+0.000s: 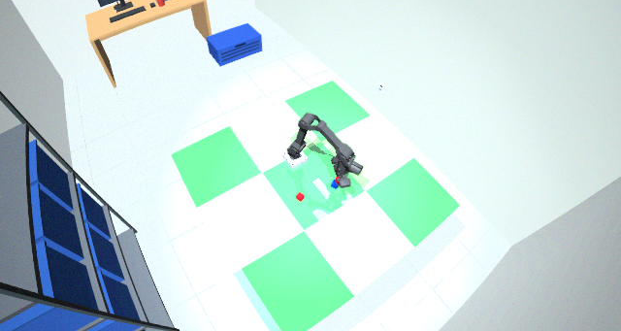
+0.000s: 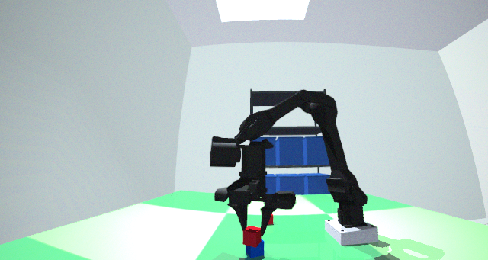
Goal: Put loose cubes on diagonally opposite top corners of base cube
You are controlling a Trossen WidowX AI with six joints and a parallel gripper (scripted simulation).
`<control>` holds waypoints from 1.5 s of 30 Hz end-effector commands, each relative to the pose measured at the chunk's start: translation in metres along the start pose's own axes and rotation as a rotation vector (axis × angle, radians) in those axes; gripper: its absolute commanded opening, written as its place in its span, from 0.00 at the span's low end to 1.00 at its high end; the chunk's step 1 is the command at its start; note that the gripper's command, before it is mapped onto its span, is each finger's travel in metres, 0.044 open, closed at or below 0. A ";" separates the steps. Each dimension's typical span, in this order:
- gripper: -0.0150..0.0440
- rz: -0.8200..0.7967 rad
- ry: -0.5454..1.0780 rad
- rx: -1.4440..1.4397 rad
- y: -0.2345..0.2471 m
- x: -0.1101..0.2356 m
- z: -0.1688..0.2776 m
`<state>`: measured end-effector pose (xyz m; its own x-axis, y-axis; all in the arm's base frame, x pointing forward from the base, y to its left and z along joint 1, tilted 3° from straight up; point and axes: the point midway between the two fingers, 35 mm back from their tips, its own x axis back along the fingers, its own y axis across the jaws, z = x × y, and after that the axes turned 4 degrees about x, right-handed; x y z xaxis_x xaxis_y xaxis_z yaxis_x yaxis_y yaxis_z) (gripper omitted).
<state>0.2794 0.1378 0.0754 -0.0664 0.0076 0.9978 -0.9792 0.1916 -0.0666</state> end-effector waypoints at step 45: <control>0.70 0.019 -0.004 -1.947 -0.037 0.061 0.187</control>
<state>0.2830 -0.0326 0.1324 -0.0728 0.0239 0.9971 0.3284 0.9445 0.0013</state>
